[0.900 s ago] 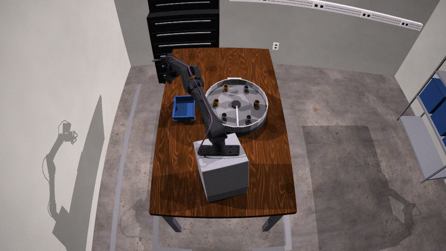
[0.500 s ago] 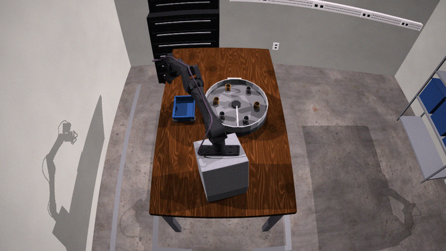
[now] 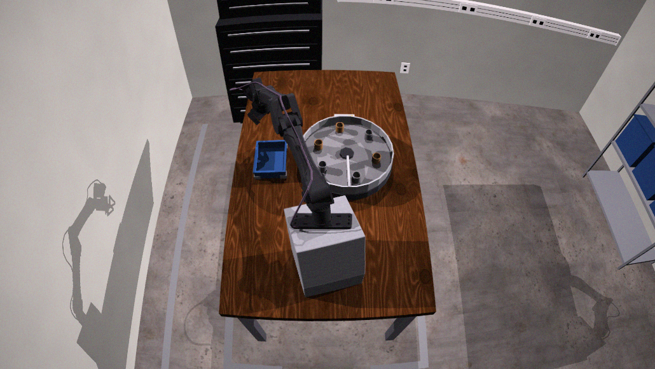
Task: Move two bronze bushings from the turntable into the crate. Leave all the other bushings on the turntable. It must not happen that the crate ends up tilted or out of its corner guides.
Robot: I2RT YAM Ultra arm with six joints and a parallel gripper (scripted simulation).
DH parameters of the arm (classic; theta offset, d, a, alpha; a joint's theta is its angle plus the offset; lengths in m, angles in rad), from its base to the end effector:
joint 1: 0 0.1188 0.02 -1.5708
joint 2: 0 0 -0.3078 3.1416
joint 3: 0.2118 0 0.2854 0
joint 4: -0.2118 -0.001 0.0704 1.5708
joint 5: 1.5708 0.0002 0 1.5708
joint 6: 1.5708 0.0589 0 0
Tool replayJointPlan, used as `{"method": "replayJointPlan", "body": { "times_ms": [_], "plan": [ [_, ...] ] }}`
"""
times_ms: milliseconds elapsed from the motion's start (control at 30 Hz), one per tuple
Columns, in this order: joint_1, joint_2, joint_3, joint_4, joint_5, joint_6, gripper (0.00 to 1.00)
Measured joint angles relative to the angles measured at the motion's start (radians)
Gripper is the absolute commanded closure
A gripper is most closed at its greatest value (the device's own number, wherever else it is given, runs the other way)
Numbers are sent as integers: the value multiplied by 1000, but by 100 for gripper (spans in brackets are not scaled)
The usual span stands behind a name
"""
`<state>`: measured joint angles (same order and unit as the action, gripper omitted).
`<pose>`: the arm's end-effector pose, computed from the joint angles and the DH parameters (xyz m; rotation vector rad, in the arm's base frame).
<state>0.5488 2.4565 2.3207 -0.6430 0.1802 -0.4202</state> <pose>0.5460 0.3227 0.2449 -1.0103 2.1090 -0.1479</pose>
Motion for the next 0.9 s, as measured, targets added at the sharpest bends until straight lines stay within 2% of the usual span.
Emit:
{"method": "replayJointPlan", "body": {
  "times_ms": [267, 900],
  "plan": [
    [-157, -76, -124, -27, -34, -93, 0],
    [-557, -378, -595, -94, -195, -435, 0]
  ]
}}
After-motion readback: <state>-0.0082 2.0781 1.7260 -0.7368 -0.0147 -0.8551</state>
